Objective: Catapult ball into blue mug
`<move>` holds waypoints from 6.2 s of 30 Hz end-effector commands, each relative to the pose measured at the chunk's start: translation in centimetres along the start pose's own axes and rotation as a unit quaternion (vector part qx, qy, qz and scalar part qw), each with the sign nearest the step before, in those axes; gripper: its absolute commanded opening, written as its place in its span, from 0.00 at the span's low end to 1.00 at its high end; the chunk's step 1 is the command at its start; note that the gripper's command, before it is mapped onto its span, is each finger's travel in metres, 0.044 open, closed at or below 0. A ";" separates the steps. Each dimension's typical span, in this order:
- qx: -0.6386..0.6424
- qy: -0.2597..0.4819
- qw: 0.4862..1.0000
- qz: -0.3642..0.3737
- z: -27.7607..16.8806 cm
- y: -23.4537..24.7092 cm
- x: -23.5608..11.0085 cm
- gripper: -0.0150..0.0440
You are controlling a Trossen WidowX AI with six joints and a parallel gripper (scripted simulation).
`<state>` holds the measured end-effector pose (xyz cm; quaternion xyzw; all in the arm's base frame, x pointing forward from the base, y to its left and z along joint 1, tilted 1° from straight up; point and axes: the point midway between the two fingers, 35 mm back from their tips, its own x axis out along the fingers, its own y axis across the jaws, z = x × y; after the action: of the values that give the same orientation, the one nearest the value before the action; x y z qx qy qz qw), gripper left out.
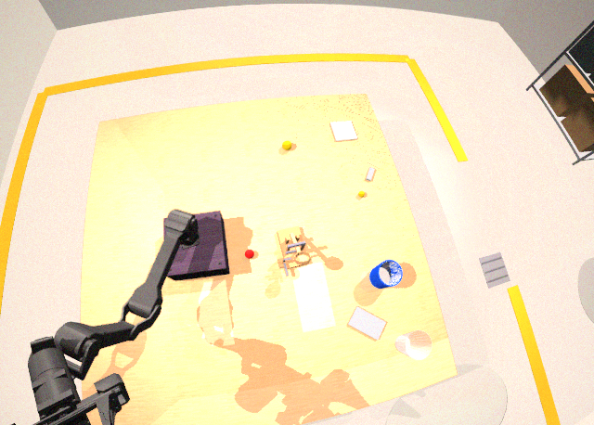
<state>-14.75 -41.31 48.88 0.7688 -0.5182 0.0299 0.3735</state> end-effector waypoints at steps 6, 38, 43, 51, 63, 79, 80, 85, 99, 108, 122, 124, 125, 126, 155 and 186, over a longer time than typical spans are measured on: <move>-0.026 0.017 0.999 0.016 -3.0 0.9 -0.7 1.00; -0.260 0.224 0.934 0.097 -31.7 -4.6 -7.8 1.00; -0.310 0.252 0.912 0.091 -35.5 -7.5 -8.8 1.00; -0.389 0.291 0.871 0.068 -40.5 -13.5 -9.9 1.00; -0.487 0.331 0.808 0.000 -44.7 -24.1 -10.1 1.00; -0.568 0.368 0.723 -0.139 -43.7 -39.0 -9.6 1.00; -0.573 0.369 0.717 -0.150 -43.5 -39.9 -9.5 1.00; -0.593 0.366 0.687 -0.205 -41.6 -44.4 -9.0 1.00; -0.643 0.326 0.595 -0.355 -33.1 -55.2 -7.7 1.00; -0.640 0.272 0.548 -0.465 -26.0 -59.9 -7.3 1.00; -0.586 0.192 0.469 -0.632 -15.9 -64.6 -9.4 1.00; -0.575 0.178 0.457 -0.655 -14.5 -65.1 -9.9 1.00; -0.569 0.171 0.451 -0.667 -13.8 -65.2 -10.2 1.00; -0.562 0.163 0.445 -0.678 -13.1 -65.4 -10.5 1.00; -0.420 0.005 0.332 -0.845 -2.7 -66.1 -16.6 0.69; -0.420 0.005 0.332 -0.845 -1.0 -66.8 -16.5 0.25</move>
<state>32.82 -15.40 6.78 0.5366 0.4632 -0.5201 0.4764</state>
